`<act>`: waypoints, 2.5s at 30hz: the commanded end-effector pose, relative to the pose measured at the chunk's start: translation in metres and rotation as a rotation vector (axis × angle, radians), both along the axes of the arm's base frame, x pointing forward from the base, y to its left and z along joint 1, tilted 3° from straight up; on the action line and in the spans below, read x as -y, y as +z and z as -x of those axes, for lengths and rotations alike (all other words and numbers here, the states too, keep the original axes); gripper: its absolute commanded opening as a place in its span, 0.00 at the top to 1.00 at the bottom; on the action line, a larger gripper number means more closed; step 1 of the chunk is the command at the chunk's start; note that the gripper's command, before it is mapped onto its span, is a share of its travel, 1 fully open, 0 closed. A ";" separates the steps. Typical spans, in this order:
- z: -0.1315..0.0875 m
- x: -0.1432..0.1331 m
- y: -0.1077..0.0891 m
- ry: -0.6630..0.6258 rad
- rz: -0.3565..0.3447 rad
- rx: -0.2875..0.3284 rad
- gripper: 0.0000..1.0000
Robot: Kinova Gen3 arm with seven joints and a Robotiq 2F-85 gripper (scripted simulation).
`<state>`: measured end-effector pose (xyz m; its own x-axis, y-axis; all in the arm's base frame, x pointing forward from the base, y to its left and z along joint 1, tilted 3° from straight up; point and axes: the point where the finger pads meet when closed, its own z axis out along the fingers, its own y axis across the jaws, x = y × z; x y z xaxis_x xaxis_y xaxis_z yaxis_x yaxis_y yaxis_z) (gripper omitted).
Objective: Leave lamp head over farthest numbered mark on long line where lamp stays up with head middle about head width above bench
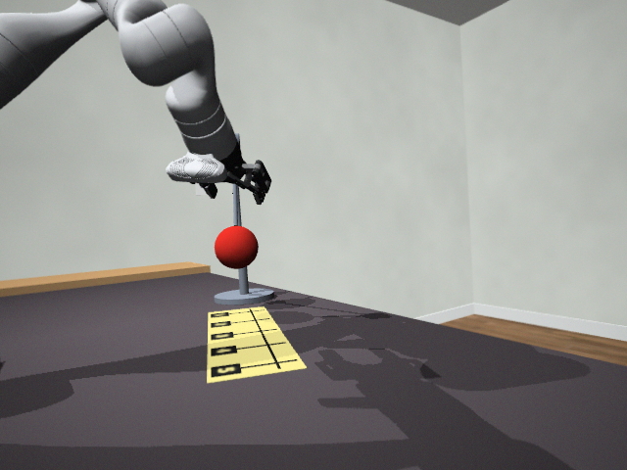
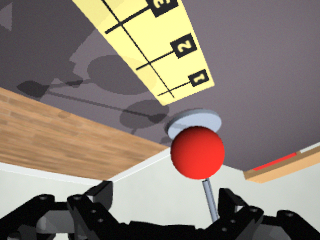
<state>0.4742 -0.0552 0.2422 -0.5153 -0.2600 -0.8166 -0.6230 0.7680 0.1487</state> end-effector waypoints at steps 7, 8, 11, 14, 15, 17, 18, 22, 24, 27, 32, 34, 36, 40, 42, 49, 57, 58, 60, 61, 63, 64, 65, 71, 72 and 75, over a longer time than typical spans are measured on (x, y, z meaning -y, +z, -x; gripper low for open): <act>0.019 -0.010 -0.010 0.102 0.078 0.004 0.00; 0.023 -0.011 -0.012 0.118 0.091 0.005 0.00; 0.033 -0.012 -0.019 0.168 0.130 0.005 0.00; 0.044 -0.014 -0.025 0.217 0.170 0.005 0.00; 0.047 -0.014 -0.027 0.233 0.183 0.005 0.00; 0.054 -0.015 -0.032 0.266 0.209 0.005 0.00; 0.058 -0.016 -0.034 0.282 0.222 0.005 0.00; 0.057 -0.020 -0.032 0.299 0.236 0.006 0.00; 0.049 -0.028 -0.026 0.301 0.236 0.006 0.00; 0.037 -0.039 -0.016 0.303 0.237 0.008 0.00; 0.017 -0.058 0.001 0.306 0.239 0.009 0.00; 0.009 -0.065 0.008 0.307 0.239 0.010 0.00; 0.002 -0.073 0.015 0.308 0.240 0.011 0.00; -0.006 -0.079 0.021 0.307 0.240 0.011 0.00; -0.014 -0.085 0.027 0.306 0.240 0.010 0.00; -0.040 -0.108 0.049 0.302 0.241 0.009 0.00; -0.058 -0.124 0.058 0.299 0.240 0.009 0.00; -0.059 -0.125 0.056 0.299 0.240 0.009 0.00; -0.061 -0.128 0.052 0.299 0.240 0.009 0.00; -0.062 -0.130 0.050 0.299 0.240 0.009 0.00; -0.064 -0.133 0.047 0.299 0.240 0.009 0.00; -0.065 -0.135 0.045 0.298 0.240 0.009 0.00; -0.066 -0.136 0.043 0.298 0.239 0.009 0.00; -0.071 -0.144 0.034 0.298 0.239 0.009 0.00; -0.071 -0.144 0.034 0.298 0.239 0.009 0.00; -0.075 -0.149 0.029 0.300 0.239 0.011 0.00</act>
